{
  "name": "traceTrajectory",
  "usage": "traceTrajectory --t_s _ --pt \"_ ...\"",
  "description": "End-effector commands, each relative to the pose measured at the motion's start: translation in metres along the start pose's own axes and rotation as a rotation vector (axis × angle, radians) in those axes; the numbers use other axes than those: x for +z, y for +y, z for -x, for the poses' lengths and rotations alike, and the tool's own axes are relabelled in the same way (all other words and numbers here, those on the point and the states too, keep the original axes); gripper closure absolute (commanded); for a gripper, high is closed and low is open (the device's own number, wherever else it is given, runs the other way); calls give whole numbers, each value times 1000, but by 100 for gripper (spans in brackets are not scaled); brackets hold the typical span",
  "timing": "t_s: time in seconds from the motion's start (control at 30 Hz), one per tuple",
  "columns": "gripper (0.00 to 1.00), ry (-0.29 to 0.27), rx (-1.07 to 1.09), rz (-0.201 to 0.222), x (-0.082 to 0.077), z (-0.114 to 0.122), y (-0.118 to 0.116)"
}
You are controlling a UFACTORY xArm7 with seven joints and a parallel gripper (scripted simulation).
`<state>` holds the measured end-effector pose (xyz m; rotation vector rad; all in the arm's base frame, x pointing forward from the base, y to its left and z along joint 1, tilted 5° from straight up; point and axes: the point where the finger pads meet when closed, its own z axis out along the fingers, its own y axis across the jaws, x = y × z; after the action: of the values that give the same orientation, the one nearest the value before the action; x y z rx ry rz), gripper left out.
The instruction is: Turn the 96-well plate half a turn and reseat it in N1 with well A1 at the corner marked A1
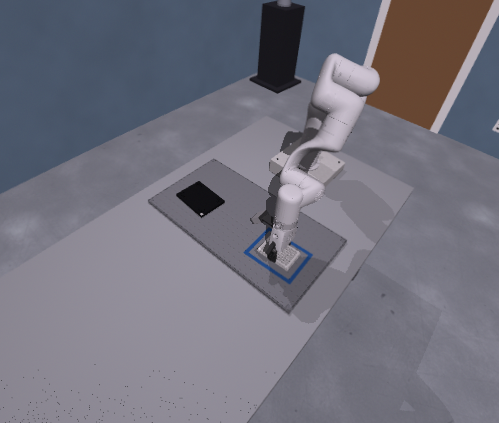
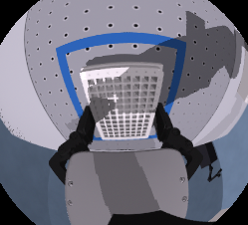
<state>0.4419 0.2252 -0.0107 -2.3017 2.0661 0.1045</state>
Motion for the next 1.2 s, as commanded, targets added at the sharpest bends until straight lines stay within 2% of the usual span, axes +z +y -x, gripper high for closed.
traceTrajectory --t_s 0.0,0.63,0.67,1.17 --pt "100 -2 0 -4 -1 0 -2" --pt "100 -2 0 -4 2 0 -2" --pt "0 -2 0 -4 2 0 -2" --pt "0 -2 0 -4 3 0 -2"
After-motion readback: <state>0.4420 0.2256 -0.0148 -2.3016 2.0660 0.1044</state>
